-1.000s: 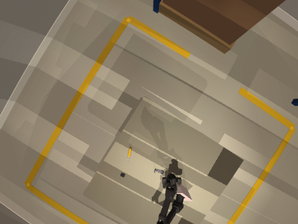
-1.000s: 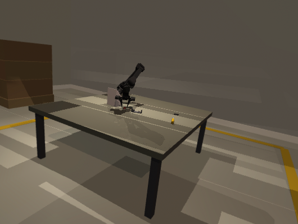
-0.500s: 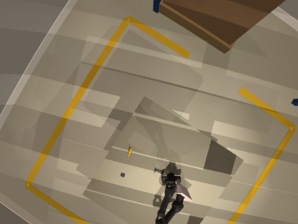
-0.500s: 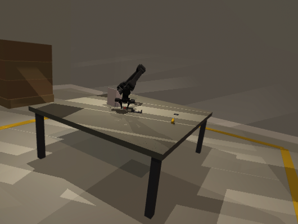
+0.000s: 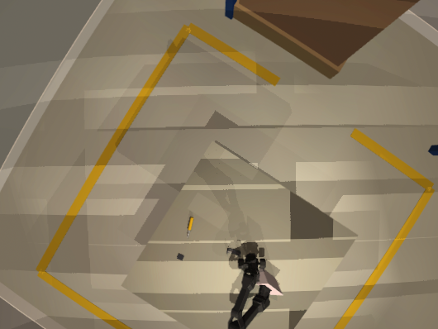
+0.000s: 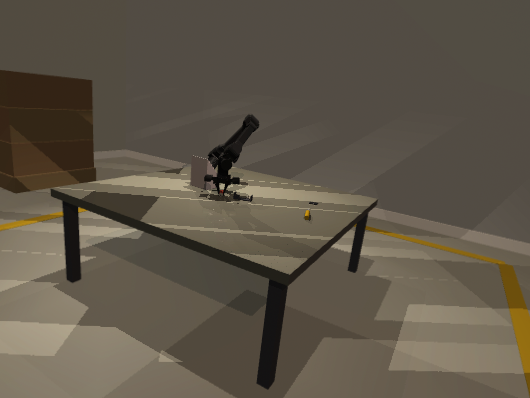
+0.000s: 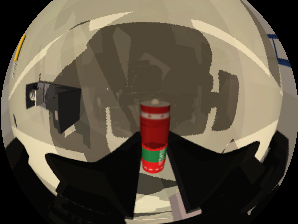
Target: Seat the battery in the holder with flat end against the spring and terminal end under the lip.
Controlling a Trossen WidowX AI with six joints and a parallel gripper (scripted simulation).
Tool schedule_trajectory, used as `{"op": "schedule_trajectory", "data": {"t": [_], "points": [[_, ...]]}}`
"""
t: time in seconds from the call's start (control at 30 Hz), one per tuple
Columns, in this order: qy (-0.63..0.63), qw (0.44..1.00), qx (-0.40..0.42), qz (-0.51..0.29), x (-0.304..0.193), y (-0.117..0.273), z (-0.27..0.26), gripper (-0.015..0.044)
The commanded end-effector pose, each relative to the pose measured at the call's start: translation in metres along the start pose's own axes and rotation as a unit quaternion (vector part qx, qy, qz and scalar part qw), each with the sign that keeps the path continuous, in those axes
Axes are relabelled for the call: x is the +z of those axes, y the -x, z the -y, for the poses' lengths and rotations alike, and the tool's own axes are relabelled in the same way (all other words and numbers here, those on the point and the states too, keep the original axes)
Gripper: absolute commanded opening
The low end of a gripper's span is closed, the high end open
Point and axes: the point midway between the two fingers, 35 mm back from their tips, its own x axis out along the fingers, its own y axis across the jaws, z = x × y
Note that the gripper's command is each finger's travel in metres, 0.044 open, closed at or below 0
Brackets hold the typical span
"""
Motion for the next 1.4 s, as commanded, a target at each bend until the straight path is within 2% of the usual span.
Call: {"op": "schedule_trajectory", "data": {"t": [0.0, 0.2, 0.37, 0.73, 1.03, 1.37], "points": [[-0.002, 1.0, 0.0, 0.001, 0.001, 0.004, 0.0, 0.0075], [-0.002, 1.0, -0.001, 0.002, 0.001, 0.046, 0.0, 0.0075], [-0.016, 1.0, -0.001, 0.002, 0.002, 0.051, -0.001, 0.0075], [-0.242, 0.97, -0.001, 0.005, 0.018, 0.06, -0.027, 0.0075], [-0.422, 0.907, 0.001, 0.005, 0.029, 0.066, -0.051, 0.0075], [-0.603, 0.797, 0.002, 0.003, 0.037, 0.072, -0.081, 0.0075]]}}
